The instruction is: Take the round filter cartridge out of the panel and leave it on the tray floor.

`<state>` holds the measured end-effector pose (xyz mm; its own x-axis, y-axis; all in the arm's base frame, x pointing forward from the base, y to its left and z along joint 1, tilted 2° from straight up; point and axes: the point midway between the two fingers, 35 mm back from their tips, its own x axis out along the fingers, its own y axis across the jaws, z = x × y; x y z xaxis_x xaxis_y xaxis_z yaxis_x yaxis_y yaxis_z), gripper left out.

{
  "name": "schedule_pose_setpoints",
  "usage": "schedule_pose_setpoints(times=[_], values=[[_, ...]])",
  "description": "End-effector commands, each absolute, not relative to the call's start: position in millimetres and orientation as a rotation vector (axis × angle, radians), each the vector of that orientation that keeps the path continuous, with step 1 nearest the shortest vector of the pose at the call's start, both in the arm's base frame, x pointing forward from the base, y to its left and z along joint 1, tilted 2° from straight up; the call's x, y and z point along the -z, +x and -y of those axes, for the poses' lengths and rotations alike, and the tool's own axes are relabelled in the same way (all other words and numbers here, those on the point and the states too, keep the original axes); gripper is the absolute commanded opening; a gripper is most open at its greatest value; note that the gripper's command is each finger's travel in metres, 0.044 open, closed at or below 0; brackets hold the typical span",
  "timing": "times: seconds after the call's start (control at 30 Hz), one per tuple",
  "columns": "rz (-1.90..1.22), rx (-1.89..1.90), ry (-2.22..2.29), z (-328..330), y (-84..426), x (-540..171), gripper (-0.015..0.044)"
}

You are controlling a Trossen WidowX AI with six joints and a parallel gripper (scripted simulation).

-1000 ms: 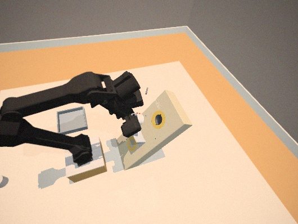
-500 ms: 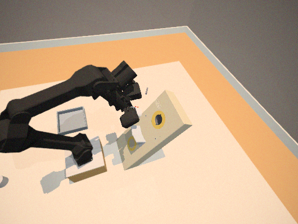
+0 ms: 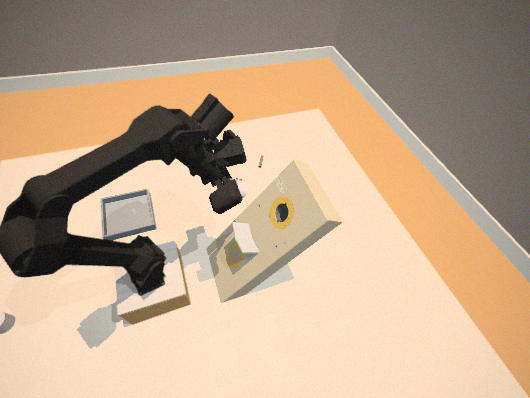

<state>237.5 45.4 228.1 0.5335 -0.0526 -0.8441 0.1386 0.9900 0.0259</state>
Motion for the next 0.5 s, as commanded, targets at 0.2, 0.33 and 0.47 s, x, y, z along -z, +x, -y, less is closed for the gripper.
schedule_pose_setpoints(times=[0.2, 0.33, 0.47], values=[[-1.007, -0.089, -0.029, -85, 231, -222, 0.0000], [-1.005, -0.185, -0.087, -104, 225, -219, 0.0000], [-1.000, -0.282, -0.145, -123, 218, -215, 0.0000]])
